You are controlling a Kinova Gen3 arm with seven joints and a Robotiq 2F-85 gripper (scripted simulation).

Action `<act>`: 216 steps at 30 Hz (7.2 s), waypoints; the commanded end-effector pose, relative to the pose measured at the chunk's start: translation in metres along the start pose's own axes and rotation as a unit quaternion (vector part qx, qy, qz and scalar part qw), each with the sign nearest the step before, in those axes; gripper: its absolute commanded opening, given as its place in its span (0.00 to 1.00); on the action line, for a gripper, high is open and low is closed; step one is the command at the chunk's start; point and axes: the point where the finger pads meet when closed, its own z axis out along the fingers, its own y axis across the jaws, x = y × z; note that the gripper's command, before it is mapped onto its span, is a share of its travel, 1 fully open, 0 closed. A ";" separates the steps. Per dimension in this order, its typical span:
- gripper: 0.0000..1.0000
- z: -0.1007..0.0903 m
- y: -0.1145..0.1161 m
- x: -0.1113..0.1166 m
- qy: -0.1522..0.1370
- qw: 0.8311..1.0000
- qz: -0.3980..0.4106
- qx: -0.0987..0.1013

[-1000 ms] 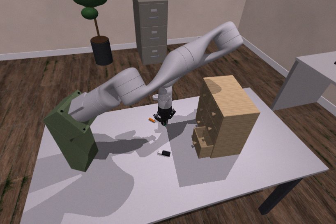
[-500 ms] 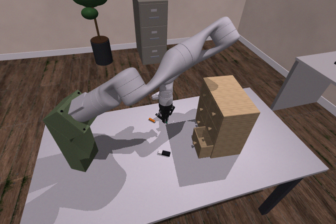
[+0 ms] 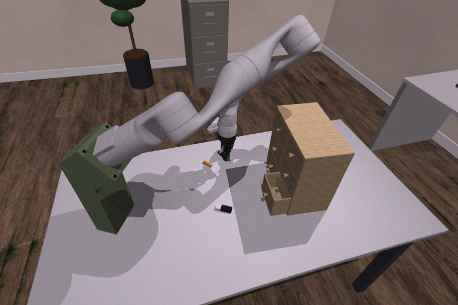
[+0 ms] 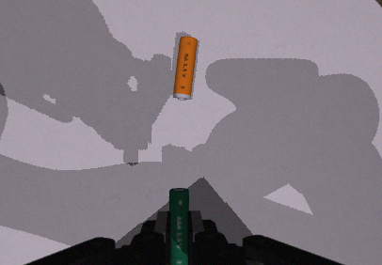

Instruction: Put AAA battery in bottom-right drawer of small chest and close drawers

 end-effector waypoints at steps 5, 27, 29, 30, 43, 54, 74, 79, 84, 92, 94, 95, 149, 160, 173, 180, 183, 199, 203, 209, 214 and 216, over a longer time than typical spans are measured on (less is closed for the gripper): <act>0.05 -0.003 0.022 0.009 0.001 0.996 -0.084 -0.006; 0.05 -0.011 0.067 0.027 0.004 0.959 -0.282 -0.015; 0.05 -0.011 0.069 0.028 0.004 0.956 -0.292 -0.016; 0.05 -0.011 0.070 0.028 0.004 0.955 -0.296 -0.016; 0.05 -0.013 0.075 0.030 0.004 0.949 -0.315 -0.018; 0.05 -0.019 0.075 0.030 0.004 0.949 -0.315 -0.017; 0.05 -0.049 0.076 0.029 0.003 0.949 -0.315 -0.017; 0.05 -0.048 0.076 0.029 0.001 0.949 -0.315 -0.018; 0.05 -0.048 0.076 0.029 -0.001 0.949 -0.315 -0.018; 0.05 -0.048 0.076 0.029 -0.013 0.949 -0.315 -0.022; 0.05 -0.048 0.076 0.029 -0.017 0.949 -0.315 -0.024; 0.05 -0.048 0.076 0.029 -0.020 0.949 -0.315 -0.025; 0.05 -0.042 0.071 0.035 -0.339 0.886 -0.288 -0.130; 0.05 -0.041 0.070 0.037 -0.418 0.852 -0.275 -0.155; 0.05 -0.039 0.069 0.039 -0.491 0.812 -0.260 -0.179; 0.05 -0.039 0.068 0.039 -0.520 0.793 -0.254 -0.188; 0.05 -0.038 0.068 0.040 -0.528 0.788 -0.252 -0.191; 0.05 -0.038 0.068 0.040 -0.541 0.779 -0.249 -0.195; 0.05 -0.038 0.068 0.040 -0.541 0.779 -0.249 -0.195; 0.05 -0.038 0.068 0.040 -0.541 0.779 -0.249 -0.195; 0.05 -0.038 0.068 0.040 -0.541 0.779 -0.249 -0.195; 0.05 -0.038 0.068 0.040 -0.541 0.779 -0.249 -0.195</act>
